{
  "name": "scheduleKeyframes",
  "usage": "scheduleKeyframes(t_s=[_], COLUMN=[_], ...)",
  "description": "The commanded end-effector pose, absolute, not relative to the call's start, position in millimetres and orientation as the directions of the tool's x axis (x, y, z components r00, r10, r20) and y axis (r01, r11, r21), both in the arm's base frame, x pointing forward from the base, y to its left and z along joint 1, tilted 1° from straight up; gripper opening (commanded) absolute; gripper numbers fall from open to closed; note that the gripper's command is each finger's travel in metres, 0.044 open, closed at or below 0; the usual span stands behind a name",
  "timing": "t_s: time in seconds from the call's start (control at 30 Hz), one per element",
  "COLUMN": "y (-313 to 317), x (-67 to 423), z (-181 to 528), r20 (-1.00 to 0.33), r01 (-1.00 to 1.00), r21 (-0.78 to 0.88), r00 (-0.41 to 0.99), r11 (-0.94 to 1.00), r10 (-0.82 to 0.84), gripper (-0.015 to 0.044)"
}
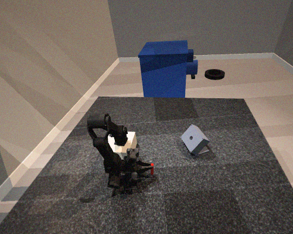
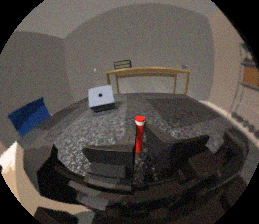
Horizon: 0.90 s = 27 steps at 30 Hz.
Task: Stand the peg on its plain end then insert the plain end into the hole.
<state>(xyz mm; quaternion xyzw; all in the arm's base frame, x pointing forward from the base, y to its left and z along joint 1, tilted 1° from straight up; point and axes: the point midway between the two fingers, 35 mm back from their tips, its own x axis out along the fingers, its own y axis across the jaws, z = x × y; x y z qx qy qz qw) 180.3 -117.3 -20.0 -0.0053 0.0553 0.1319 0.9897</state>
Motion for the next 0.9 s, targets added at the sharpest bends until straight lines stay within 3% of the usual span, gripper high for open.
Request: scheduleKeyframes(t_s=[0.0,0.57,0.7,0.87], y=[-117.2,-116.5,-116.7,-116.7], x=[179.1,176.0,176.8,176.8], z=[-22.0,-22.7,-20.7,-20.7], r20=[-0.111,-0.094,-0.092,-0.092], r01=[-0.262,-0.255,-0.254,-0.254], r21=[0.004,0.002,0.000,0.000], r00=[0.959,0.963,0.963,0.963], r11=[0.965,0.967,0.967,0.967], r10=[0.261,0.254,0.253,0.253], gripper=[0.0051,0.0051,0.0130,0.0130])
